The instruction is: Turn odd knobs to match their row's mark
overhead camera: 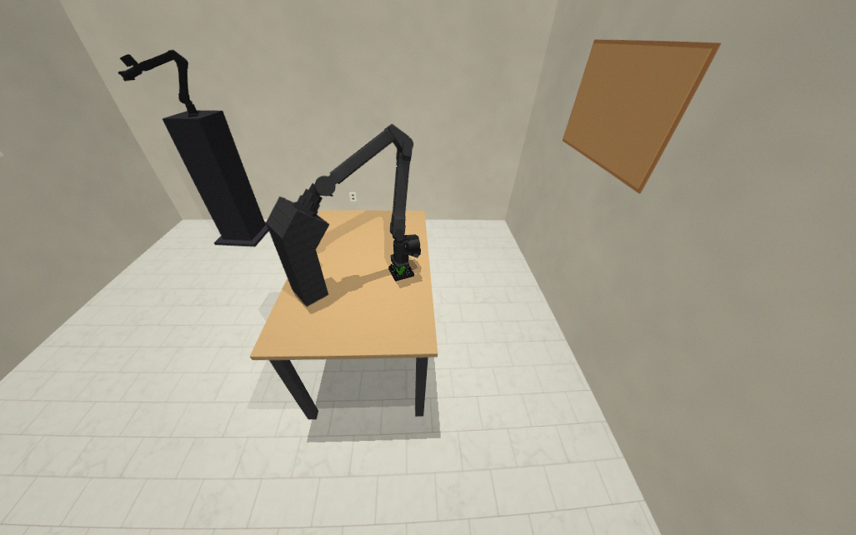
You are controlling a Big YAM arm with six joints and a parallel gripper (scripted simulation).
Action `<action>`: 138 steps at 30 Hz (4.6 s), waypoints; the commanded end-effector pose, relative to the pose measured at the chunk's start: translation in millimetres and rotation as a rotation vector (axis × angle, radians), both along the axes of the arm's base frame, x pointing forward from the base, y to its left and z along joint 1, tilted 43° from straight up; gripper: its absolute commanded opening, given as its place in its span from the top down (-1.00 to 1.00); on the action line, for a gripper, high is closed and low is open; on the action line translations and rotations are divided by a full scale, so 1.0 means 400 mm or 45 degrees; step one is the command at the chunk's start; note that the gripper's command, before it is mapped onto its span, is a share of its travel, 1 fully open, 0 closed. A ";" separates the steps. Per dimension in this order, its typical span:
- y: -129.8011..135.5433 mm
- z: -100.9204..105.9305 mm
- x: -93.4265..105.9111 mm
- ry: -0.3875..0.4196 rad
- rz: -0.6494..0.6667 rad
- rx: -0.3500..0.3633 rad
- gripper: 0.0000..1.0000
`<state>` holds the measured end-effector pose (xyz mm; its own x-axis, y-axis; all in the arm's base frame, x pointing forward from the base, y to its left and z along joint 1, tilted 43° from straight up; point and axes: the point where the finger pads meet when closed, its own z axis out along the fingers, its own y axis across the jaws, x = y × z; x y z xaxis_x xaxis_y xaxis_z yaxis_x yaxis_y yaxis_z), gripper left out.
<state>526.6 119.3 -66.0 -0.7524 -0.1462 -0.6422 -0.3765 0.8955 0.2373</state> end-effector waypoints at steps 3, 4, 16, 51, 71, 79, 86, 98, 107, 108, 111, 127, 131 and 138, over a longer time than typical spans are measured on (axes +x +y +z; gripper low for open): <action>0.014 -0.001 0.010 -0.011 0.002 0.010 0.86; 0.014 -0.001 0.010 -0.011 0.002 0.010 0.86; 0.014 -0.001 0.010 -0.011 0.002 0.010 0.86; 0.008 -0.001 0.011 0.102 -0.197 0.153 0.86; 0.000 -0.002 0.012 0.320 -0.580 0.431 0.86; -0.002 -0.003 0.012 0.406 -0.729 0.541 0.86; -0.004 -0.006 0.008 0.511 -0.905 0.667 0.86; -0.008 -0.010 0.004 0.641 -1.128 0.826 0.86; -0.010 -0.014 0.000 0.742 -1.299 0.946 0.86; -0.010 -0.014 0.000 0.751 -1.315 0.958 0.86; -0.011 -0.015 -0.001 0.769 -1.346 0.977 0.86; -0.011 -0.015 -0.002 0.843 -1.474 1.071 0.86; -0.011 -0.015 -0.002 0.846 -1.480 1.075 0.86; -0.011 -0.015 -0.002 0.851 -1.488 1.082 0.86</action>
